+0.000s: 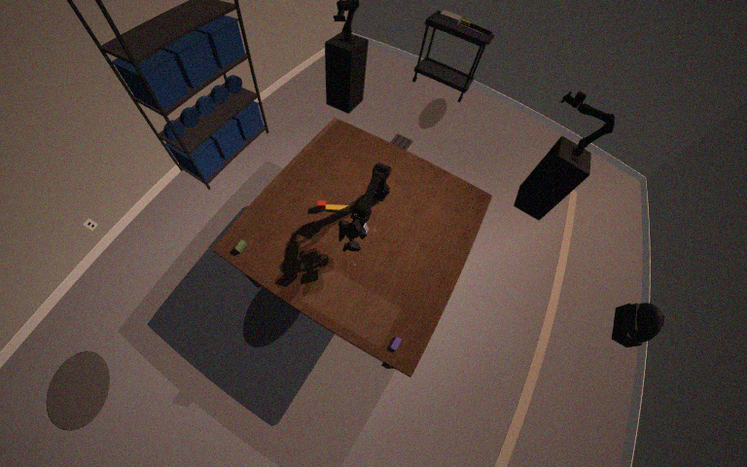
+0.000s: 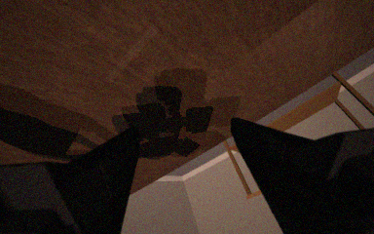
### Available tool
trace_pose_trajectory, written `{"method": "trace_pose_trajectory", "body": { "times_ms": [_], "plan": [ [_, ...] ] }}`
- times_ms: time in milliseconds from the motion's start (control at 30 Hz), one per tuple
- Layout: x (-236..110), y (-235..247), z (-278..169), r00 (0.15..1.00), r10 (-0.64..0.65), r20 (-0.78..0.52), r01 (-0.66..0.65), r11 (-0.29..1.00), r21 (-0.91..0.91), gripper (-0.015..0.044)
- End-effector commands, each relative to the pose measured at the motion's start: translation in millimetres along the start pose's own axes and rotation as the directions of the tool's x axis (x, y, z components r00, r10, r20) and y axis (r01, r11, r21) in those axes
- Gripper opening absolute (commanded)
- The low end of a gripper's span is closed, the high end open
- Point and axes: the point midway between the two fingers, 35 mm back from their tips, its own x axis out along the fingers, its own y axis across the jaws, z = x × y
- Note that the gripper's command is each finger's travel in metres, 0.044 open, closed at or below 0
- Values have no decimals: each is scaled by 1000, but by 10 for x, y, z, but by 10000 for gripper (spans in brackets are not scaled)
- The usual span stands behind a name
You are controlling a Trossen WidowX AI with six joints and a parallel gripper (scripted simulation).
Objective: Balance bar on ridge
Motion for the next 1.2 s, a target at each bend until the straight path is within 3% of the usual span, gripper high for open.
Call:
{"method": "trace_pose_trajectory", "body": {
  "times_ms": [0,600,1167],
  "plan": [
    [13,275,-89,998,44,35,-45,999,8,315],
    [-55,1376,-289,961,195,197,-208,977,49,315],
    [-327,2290,-232,893,249,373,-310,944,111,315]
  ]
}}
